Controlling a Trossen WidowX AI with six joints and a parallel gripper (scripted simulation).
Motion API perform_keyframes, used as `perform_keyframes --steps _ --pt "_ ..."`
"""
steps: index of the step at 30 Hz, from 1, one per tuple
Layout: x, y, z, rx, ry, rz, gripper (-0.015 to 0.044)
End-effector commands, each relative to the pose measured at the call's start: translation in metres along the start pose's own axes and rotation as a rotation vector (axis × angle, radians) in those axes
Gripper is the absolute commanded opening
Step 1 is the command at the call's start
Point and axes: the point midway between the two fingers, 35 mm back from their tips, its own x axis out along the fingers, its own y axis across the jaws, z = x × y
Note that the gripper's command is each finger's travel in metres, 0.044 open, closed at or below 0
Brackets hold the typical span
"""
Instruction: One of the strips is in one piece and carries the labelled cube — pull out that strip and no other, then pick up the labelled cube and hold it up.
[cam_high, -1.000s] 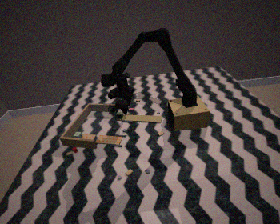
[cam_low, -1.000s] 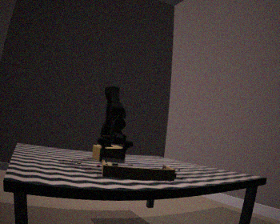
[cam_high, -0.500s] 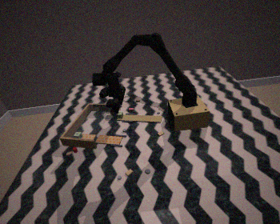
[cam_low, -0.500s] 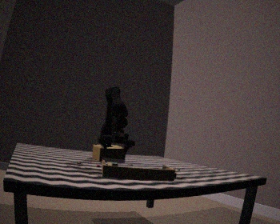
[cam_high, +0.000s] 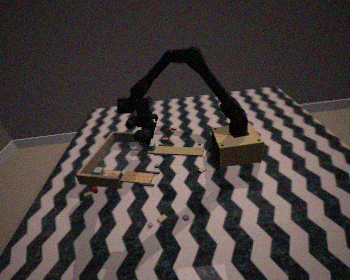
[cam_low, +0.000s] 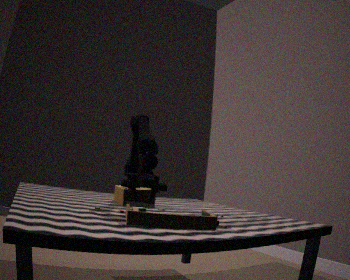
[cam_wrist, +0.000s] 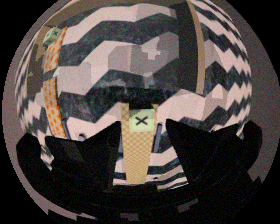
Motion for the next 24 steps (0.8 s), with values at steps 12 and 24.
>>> perform_keyframes --steps 12,24 --pt "0.025 0.001 -0.001 -0.006 0.002 0.004 0.025" --pt "0.033 0.0 -0.001 0.0 0.003 0.0 0.0171"
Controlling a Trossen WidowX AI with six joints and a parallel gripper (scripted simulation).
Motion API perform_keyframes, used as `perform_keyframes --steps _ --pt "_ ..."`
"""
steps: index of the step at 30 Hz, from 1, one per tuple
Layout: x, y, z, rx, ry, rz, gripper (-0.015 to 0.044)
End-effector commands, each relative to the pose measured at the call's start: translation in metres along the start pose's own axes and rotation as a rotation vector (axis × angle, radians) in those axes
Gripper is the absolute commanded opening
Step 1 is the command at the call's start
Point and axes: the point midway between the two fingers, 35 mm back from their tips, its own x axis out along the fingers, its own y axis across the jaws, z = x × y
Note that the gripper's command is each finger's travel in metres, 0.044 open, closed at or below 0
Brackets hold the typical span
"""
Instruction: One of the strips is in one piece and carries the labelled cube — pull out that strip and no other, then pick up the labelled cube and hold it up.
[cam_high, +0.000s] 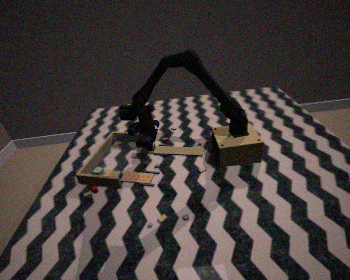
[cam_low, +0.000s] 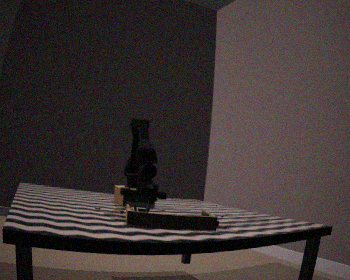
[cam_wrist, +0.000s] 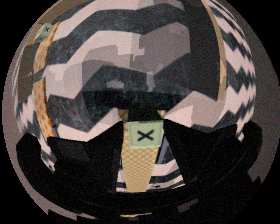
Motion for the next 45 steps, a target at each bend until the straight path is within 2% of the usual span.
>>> perform_keyframes --steps 1,8,12,28,45 --pt "-0.001 0.0 0.0 0.0 -0.001 0.0 0.0145" --pt "-0.001 0.0 0.0 0.0 -0.001 0.0 0.0098" --pt "-0.002 0.0 -0.002 0.0 -0.001 0.0 0.0" --pt "-0.041 0.0 -0.058 -0.005 0.003 0.004 0.0" --pt "-0.043 0.0 -0.096 -0.006 0.006 0.004 0.0"
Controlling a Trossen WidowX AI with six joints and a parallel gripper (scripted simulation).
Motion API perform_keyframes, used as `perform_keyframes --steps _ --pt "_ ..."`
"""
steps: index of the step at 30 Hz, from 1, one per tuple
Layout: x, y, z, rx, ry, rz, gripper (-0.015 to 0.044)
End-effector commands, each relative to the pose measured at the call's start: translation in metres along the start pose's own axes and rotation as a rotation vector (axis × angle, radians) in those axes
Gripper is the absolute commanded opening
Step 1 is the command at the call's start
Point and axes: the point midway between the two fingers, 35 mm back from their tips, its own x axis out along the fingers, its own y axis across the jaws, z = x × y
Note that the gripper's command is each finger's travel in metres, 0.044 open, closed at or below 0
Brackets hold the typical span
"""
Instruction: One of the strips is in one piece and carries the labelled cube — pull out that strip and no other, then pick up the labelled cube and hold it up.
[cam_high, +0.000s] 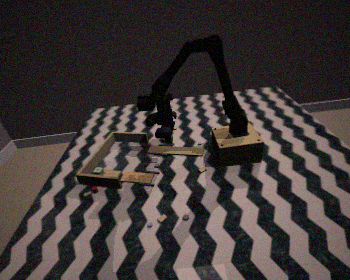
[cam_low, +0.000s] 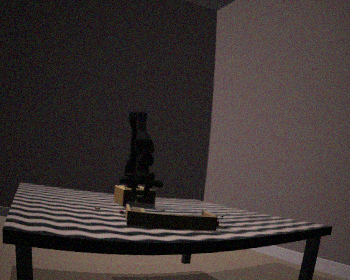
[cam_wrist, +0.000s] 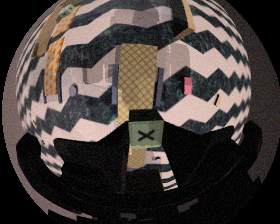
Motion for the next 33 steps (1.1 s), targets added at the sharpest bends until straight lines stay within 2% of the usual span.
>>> perform_keyframes --steps 1,7,33 --pt "-0.004 0.001 -0.004 0.006 -0.004 0.003 0.0" --pt "-0.036 0.001 -0.004 0.006 -0.005 0.004 0.0" --pt "-0.036 0.001 -0.004 0.006 -0.005 0.004 0.0"
